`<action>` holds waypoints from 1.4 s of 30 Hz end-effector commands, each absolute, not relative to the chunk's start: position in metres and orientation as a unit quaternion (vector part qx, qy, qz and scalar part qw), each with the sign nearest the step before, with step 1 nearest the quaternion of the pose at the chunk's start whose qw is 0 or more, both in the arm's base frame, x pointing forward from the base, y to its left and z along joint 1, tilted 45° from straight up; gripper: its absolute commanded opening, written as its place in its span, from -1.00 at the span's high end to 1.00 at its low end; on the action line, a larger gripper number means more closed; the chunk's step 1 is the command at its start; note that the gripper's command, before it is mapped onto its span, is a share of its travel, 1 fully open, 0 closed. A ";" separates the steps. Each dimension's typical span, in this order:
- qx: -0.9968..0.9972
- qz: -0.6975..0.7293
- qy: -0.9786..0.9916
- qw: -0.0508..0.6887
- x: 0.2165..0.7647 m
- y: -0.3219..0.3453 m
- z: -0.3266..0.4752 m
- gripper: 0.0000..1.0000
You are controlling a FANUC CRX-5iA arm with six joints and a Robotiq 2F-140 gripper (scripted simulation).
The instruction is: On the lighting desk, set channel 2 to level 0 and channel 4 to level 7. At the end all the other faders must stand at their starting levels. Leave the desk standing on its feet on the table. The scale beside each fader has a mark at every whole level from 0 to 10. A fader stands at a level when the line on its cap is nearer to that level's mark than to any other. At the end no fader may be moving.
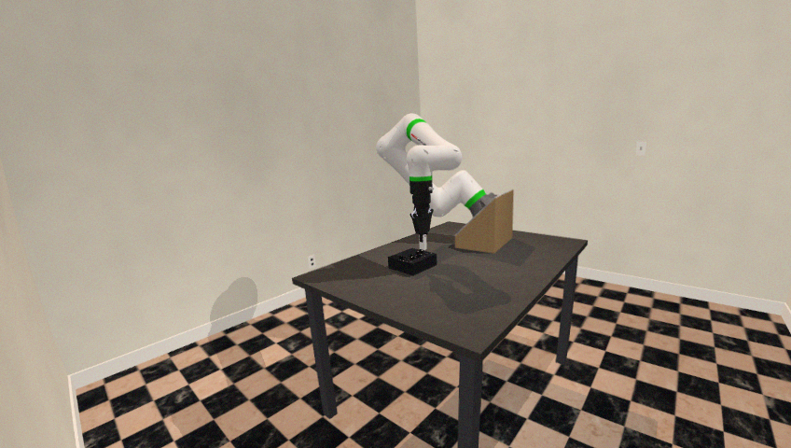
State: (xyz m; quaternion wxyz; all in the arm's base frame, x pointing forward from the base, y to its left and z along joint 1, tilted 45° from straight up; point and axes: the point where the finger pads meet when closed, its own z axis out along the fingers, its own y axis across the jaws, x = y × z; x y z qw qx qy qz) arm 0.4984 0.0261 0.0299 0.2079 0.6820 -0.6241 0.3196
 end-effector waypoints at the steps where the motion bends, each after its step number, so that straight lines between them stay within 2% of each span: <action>1: 0.682 0.320 -0.624 0.208 0.499 0.026 0.029 1.00; 42: 0.682 0.320 -0.624 0.208 0.502 0.012 0.015 1.00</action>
